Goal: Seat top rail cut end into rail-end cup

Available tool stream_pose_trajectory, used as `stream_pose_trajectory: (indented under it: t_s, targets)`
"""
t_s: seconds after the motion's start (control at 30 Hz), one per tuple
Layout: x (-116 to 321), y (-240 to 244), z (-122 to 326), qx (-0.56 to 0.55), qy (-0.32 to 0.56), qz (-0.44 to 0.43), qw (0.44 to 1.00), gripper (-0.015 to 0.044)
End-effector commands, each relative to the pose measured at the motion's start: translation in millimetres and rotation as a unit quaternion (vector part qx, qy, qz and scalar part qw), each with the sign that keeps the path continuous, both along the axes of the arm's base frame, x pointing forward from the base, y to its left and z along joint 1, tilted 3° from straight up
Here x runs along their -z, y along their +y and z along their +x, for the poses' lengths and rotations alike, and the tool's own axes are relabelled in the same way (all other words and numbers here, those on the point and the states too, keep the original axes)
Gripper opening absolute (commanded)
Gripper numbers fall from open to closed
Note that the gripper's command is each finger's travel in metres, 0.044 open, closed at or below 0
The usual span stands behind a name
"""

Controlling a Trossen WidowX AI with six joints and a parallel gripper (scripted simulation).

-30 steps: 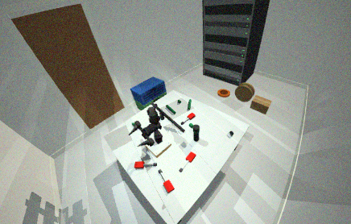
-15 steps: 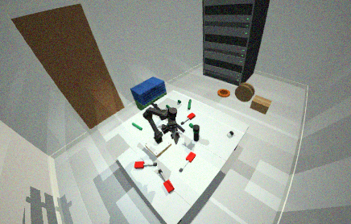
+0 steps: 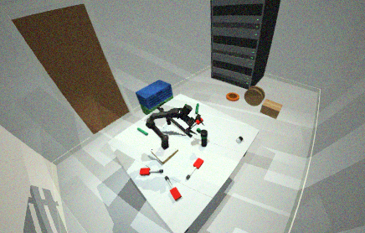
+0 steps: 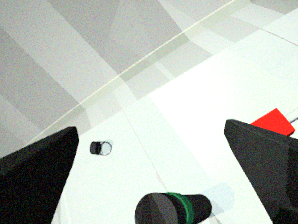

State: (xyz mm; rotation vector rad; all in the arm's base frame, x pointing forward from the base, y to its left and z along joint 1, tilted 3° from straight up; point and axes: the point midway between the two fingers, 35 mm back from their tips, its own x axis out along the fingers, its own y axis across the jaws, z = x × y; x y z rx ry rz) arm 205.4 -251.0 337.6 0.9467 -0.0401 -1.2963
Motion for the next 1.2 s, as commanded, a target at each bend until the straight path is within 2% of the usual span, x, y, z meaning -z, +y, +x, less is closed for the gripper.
stream_pose_trajectory:
  t_s: [0.0, 0.2, 0.4, 0.5, 0.9, 1.0, 1.17]
  targets:
    - [24.4, 53.2, 37.5, -0.177, 0.108, 0.003, 0.978, 0.0440]
    - [57.0, 143.3, 67.1, -0.432, 0.239, -0.027, 0.869, 0.0440]
    - [86.1, 235.6, 62.0, -0.654, 0.325, -0.088, 0.678, 0.0440]
    - [95.6, 267.5, 51.7, -0.721, 0.343, -0.115, 0.590, 0.0440]
    - [96.6, 266.8, 52.5, -0.730, 0.351, -0.128, 0.573, 0.0440]
    - [98.1, 255.2, 59.1, -0.744, 0.373, -0.168, 0.528, 0.0440]
    - [102.3, 222.0, 73.5, -0.766, 0.426, -0.272, 0.397, 0.0440]
